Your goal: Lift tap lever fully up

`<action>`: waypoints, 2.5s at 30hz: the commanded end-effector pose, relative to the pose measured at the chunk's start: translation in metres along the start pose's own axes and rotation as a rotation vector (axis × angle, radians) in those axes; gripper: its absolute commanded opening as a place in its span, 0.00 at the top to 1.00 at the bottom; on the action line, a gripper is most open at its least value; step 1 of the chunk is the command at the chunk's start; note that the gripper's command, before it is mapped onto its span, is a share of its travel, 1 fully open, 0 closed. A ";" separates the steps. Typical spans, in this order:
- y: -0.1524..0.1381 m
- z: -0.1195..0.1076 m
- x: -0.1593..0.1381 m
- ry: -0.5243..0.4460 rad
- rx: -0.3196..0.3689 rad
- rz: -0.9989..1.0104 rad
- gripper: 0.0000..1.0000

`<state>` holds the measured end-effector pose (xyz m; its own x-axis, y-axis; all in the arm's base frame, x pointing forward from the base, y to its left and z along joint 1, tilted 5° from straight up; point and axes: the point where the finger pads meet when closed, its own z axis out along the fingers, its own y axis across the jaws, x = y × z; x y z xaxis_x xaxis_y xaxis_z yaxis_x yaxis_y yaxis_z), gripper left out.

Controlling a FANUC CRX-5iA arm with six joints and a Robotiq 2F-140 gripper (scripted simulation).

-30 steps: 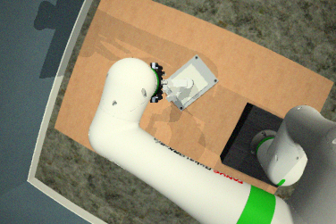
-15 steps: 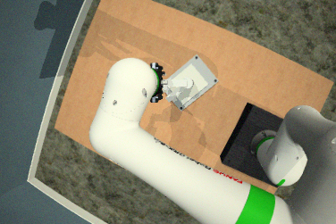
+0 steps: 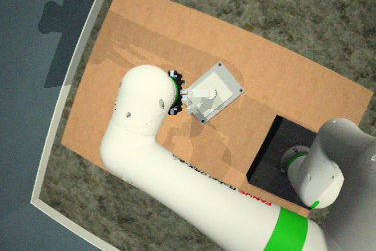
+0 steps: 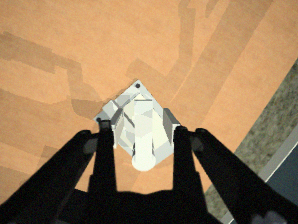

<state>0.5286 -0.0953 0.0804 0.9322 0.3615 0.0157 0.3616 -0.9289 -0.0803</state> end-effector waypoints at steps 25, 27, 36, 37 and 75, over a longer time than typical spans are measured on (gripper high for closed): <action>0.000 0.000 0.000 0.000 0.000 0.000 0.60; 0.000 0.001 0.000 0.000 0.000 0.000 0.60; 0.000 0.006 0.000 0.000 0.000 0.000 0.60; 0.000 0.006 0.000 0.000 0.000 0.000 0.60; 0.000 0.046 0.000 0.000 0.000 0.000 0.60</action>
<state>0.5280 -0.0917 0.0358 0.9322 0.3615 0.0157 0.3616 -0.9289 -0.0803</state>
